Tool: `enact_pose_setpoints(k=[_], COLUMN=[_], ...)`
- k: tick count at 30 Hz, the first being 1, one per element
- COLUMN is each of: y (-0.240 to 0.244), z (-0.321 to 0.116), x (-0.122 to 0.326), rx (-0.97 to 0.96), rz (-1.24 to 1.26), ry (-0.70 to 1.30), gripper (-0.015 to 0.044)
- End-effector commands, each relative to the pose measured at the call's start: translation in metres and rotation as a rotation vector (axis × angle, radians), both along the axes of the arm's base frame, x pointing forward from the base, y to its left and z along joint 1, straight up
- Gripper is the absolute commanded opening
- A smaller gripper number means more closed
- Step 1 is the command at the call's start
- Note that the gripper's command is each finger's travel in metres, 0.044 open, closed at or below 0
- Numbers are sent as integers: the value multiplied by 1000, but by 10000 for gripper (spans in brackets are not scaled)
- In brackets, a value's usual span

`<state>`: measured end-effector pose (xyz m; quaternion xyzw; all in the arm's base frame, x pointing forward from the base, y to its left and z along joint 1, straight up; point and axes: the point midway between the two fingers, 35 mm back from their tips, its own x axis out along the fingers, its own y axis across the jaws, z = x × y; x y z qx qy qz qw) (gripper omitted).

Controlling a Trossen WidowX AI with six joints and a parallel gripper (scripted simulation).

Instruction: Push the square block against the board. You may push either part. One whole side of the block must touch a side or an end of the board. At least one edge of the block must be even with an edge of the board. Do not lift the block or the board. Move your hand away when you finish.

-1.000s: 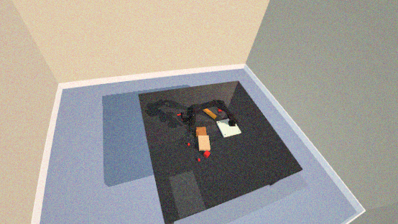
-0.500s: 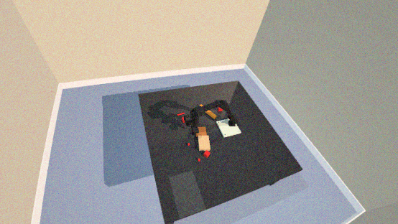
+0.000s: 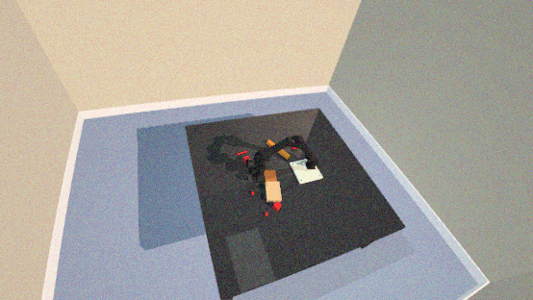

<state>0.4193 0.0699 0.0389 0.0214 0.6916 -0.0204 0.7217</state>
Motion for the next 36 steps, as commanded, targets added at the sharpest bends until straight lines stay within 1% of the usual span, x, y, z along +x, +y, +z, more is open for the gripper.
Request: enact_pose_setpoints(k=[1, 36], y=[1, 3], z=[-2, -4], x=[-4, -31], rx=[4, 4], rz=[-6, -6], ry=[3, 6], gripper=[0, 0])
